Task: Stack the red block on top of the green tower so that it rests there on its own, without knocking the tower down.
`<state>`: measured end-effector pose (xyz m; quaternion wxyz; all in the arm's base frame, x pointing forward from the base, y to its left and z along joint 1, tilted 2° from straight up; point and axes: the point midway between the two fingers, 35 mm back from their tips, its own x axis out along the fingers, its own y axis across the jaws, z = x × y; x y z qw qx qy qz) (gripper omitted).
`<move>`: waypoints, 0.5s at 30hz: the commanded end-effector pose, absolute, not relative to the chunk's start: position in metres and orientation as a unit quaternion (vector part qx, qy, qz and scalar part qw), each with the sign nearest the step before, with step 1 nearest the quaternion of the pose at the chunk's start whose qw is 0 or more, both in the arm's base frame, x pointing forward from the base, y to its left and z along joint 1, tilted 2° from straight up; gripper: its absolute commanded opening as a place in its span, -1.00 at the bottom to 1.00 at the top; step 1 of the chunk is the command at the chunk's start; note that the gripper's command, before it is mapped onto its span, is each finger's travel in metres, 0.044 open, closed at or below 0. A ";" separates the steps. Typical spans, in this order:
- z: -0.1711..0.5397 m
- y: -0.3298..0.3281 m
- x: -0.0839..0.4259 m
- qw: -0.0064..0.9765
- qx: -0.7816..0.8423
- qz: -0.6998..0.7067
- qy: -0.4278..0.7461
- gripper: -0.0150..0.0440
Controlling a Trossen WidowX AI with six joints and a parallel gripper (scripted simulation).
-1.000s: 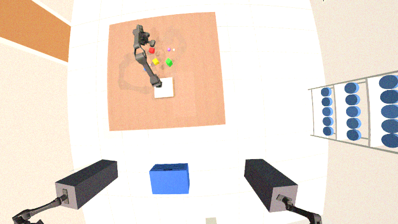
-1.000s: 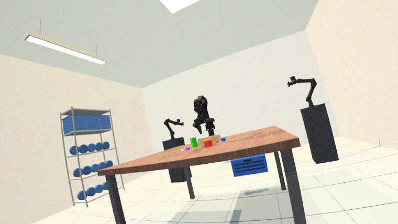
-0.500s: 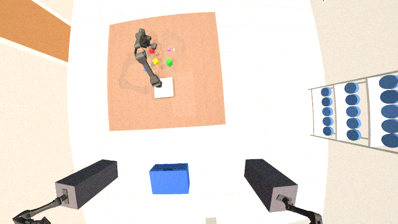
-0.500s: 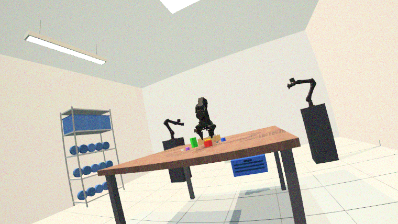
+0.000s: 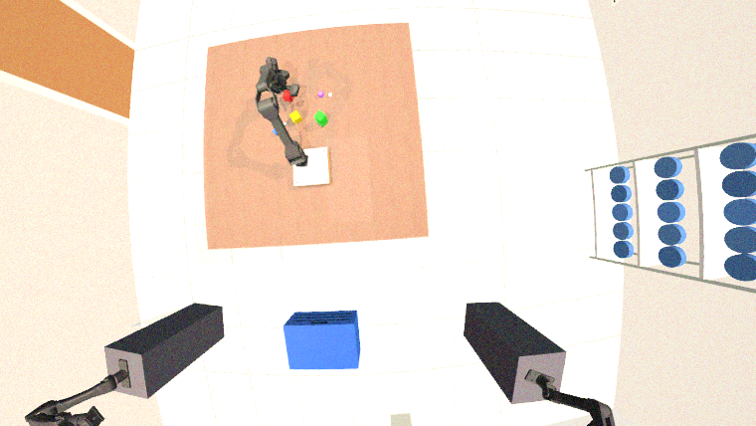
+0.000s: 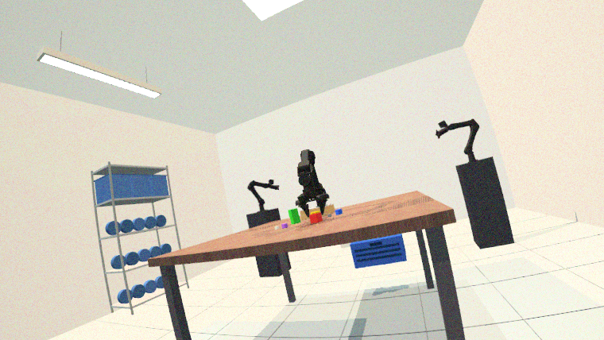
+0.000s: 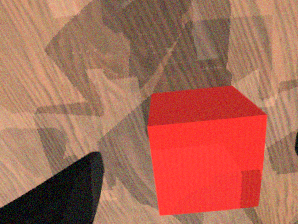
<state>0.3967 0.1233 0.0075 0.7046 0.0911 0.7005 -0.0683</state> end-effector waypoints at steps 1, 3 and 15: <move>0.000 0.123 0.395 0.703 0.091 -0.071 0.702 1.00; -0.003 0.123 0.395 0.703 0.091 -0.071 0.702 1.00; -0.017 0.123 0.394 0.703 0.091 -0.071 0.702 1.00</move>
